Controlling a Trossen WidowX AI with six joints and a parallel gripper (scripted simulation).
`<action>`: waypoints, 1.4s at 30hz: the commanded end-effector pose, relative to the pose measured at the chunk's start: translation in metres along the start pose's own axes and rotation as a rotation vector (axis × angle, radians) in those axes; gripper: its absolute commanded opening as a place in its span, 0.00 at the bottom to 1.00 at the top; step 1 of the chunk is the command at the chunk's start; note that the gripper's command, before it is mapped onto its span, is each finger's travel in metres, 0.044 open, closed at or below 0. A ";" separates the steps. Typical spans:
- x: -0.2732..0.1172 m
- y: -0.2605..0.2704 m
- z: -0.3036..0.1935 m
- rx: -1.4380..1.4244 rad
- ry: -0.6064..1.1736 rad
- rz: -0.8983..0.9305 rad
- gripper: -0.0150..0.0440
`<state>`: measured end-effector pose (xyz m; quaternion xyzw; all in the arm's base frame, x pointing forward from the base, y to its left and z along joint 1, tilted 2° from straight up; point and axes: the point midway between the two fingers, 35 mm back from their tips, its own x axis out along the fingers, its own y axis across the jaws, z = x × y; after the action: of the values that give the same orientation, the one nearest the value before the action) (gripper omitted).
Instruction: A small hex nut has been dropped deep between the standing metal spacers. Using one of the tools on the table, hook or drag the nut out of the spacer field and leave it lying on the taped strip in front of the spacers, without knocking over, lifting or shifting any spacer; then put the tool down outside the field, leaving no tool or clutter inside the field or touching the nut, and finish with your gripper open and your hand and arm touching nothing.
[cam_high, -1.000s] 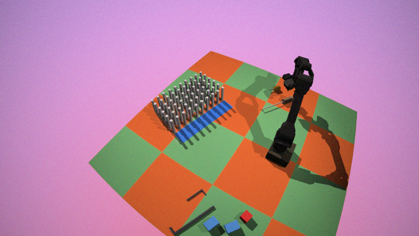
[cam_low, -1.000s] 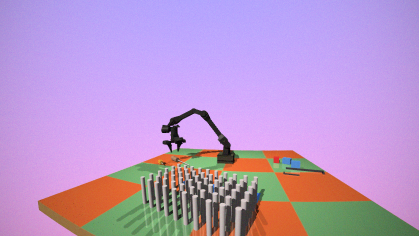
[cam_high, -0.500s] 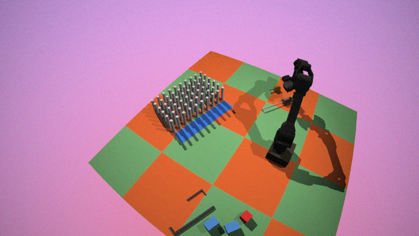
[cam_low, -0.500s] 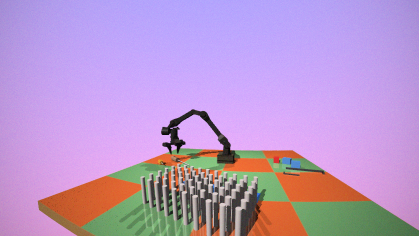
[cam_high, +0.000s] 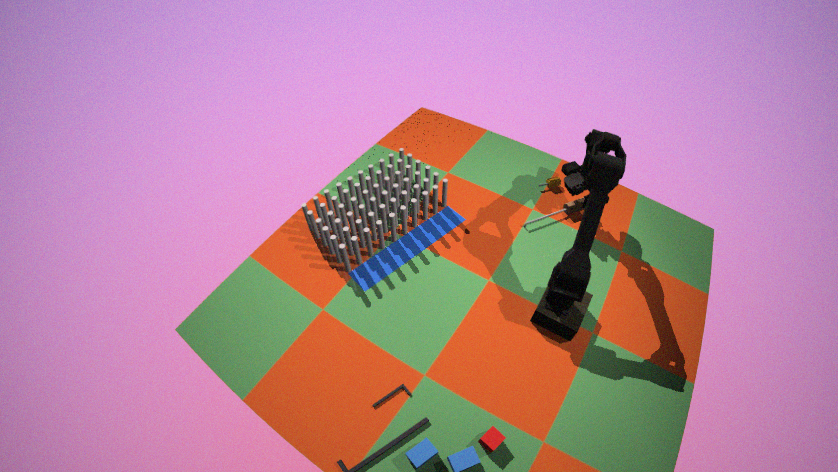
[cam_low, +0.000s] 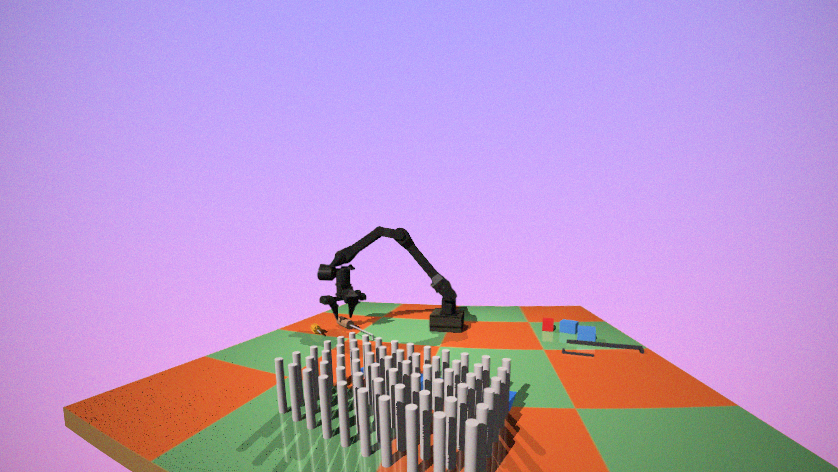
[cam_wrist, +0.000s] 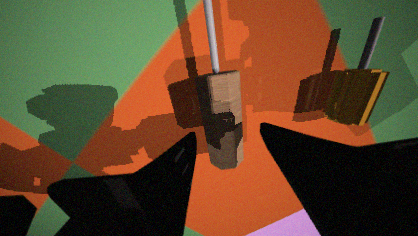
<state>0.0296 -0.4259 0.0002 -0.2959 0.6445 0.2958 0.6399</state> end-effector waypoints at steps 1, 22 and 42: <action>0.010 0.002 0.002 -0.003 -0.010 0.007 0.73; 0.029 0.003 0.004 -0.003 -0.010 0.007 0.51; -0.032 0.002 0.002 0.122 -0.006 0.007 0.25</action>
<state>0.0299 -0.4247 0.0356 -0.2795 0.6525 0.2767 0.6477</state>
